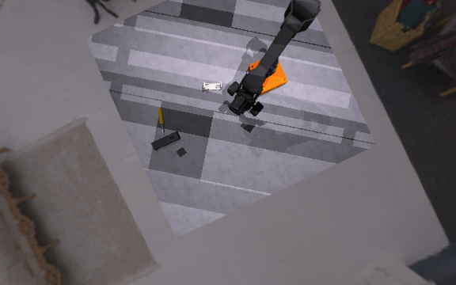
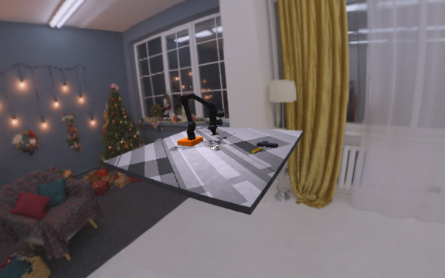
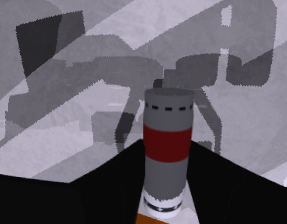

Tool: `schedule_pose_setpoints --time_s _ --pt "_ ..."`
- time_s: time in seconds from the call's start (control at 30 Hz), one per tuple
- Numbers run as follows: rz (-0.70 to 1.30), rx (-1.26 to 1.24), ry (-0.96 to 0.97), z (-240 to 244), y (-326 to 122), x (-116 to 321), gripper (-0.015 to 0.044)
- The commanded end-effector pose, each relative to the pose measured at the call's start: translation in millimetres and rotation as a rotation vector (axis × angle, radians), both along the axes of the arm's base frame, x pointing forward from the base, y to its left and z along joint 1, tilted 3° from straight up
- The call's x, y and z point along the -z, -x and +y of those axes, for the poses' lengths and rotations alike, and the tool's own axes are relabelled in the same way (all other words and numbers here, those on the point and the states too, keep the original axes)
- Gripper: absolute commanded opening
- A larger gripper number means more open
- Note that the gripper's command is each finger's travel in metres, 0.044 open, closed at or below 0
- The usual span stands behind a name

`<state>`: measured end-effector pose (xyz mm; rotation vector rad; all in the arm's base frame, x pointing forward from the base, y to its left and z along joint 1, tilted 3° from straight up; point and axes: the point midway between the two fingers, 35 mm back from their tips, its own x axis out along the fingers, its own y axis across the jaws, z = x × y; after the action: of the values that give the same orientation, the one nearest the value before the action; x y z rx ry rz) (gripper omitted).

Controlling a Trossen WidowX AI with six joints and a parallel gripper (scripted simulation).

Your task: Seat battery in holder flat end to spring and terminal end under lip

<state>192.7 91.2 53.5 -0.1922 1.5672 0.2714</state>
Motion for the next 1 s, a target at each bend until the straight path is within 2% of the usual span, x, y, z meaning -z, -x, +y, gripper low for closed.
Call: schedule_pose_setpoints --time_s 0.0,0.97 --pt "-0.003 -0.127 0.003 -7.1 -7.5 -0.9 0.0080" --pt "-0.055 -1.191 -0.004 -84.2 -64.2 -9.5 0.0080"
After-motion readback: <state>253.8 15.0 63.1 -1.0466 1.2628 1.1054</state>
